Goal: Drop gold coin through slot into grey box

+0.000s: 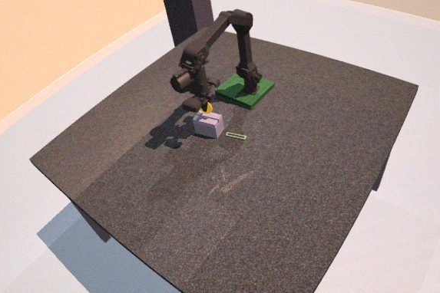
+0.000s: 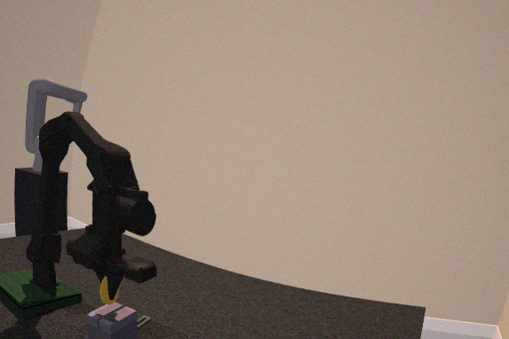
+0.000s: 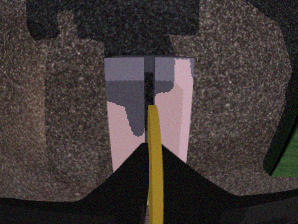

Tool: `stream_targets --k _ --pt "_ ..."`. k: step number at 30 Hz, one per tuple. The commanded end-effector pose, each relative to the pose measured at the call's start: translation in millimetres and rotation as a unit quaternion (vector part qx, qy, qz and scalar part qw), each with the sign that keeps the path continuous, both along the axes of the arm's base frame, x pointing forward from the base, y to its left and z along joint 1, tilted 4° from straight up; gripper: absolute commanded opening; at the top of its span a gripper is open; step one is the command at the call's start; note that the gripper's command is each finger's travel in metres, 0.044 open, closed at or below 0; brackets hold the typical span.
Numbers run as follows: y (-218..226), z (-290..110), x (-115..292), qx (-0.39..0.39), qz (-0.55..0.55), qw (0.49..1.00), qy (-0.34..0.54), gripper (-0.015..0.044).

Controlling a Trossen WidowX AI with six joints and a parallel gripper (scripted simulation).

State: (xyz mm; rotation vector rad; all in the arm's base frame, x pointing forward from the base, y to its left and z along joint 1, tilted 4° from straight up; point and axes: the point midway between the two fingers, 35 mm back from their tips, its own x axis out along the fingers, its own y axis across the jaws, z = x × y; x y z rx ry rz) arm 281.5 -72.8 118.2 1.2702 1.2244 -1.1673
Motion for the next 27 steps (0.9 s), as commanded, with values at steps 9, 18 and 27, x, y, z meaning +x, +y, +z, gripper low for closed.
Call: stream_targets --k 9,18,27 --pt "0.1 -3.0 0.2 0.0 0.0 1.0 0.0 0.0" --pt "0.3 -7.1 -0.8 0.0 0.001 1.0 0.0 0.0" --pt "0.6 -10.8 -0.1 0.0 0.002 1.0 0.0 0.0"
